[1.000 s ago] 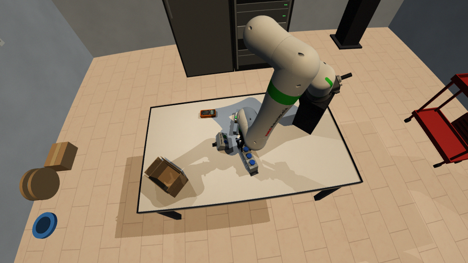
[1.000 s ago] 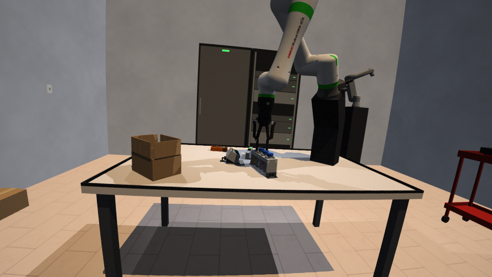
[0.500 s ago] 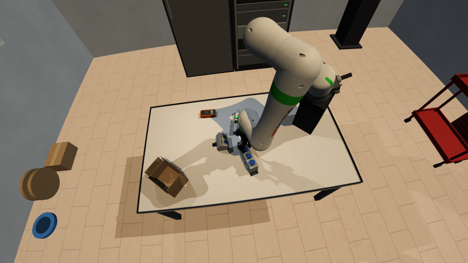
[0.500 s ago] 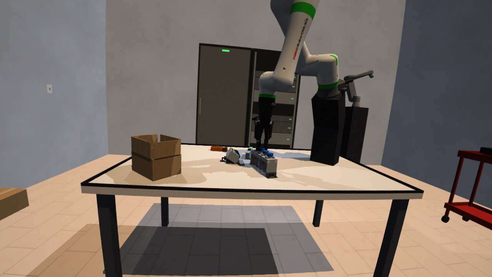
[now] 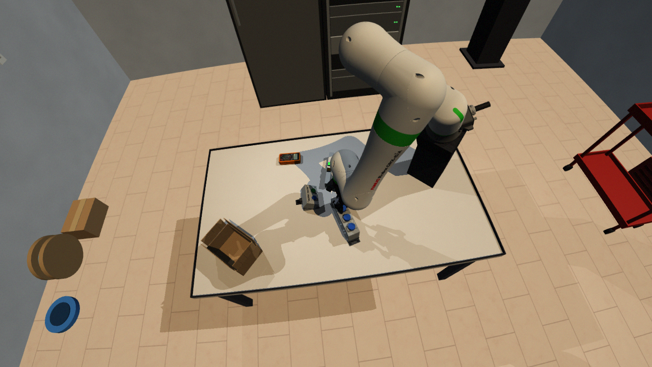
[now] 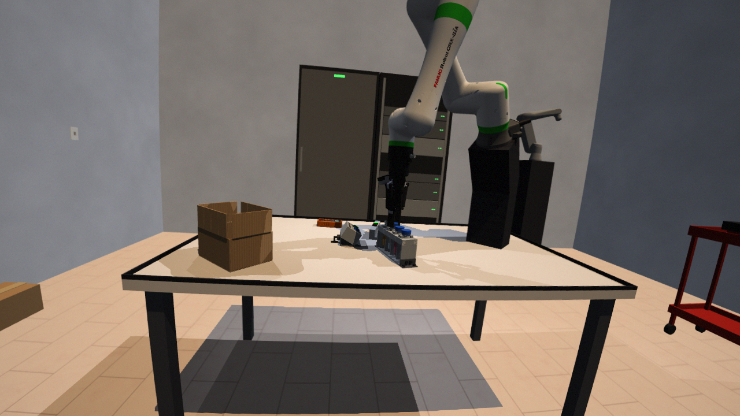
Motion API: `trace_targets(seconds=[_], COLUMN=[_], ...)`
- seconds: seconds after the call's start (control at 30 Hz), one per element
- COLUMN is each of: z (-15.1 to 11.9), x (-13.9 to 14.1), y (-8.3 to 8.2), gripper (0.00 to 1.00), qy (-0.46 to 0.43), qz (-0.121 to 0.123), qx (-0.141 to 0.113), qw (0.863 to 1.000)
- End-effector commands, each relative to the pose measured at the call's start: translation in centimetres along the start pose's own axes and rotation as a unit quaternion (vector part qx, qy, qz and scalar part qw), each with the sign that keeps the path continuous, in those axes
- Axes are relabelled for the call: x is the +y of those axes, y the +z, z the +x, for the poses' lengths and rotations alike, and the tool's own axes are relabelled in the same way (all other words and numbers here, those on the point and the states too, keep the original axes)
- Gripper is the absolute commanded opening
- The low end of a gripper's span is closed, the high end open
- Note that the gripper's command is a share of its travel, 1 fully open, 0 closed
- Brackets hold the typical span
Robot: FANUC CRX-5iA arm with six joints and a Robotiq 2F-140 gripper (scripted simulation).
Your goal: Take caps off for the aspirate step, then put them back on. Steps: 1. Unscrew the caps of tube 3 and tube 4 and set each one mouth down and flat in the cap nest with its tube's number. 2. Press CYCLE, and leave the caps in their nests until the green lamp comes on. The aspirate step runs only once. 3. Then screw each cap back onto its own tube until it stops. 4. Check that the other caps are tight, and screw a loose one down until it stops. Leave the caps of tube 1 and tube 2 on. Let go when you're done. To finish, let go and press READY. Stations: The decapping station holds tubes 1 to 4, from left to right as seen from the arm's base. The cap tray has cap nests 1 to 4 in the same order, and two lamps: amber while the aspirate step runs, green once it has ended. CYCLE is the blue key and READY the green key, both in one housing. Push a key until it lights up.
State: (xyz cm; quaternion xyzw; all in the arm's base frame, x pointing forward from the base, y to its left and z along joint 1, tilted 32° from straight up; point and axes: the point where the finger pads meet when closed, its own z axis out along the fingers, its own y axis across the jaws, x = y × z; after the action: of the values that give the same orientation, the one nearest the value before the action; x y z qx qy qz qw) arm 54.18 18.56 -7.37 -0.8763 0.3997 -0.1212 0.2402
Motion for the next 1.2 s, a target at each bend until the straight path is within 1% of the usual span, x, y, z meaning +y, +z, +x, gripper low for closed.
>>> trace_targets(seconds=[0.0, 0.27, 0.37, 0.5, 0.57, 0.67, 0.77, 0.93, 1.03, 1.07, 1.17], z=[0.11, 0.10, 0.12, 0.11, 0.11, 0.12, 0.11, 0.11, 0.11, 0.12, 0.11], x=[0.00, -0.01, 0.00, 0.00, 0.00, 0.00, 0.00, 0.00, 0.00, 0.00, 0.00], y=[-0.04, -0.05, -0.04, -0.03, -0.03, -0.01, -0.01, 0.01, 0.02, 0.03, 0.04], gripper=[0.30, 0.30, 0.30, 0.30, 0.30, 0.30, 0.30, 0.30, 0.30, 0.30, 0.30], qy=[-0.001, -0.001, 0.074, 0.173, 0.173, 0.246, 0.318, 0.428, 0.488, 0.499, 0.499], qz=[0.005, 0.005, 0.004, 0.003, 0.003, 0.003, 0.002, 0.001, 0.001, 0.000, 0.000], qx=[-0.009, -0.009, -0.009, -0.010, -0.010, -0.010, -0.010, -0.011, -0.012, -0.010, -0.010], qw=[1.000, 1.000, 0.997, 0.985, 0.985, 0.969, 0.948, 0.904, 0.873, 0.867, 0.867])
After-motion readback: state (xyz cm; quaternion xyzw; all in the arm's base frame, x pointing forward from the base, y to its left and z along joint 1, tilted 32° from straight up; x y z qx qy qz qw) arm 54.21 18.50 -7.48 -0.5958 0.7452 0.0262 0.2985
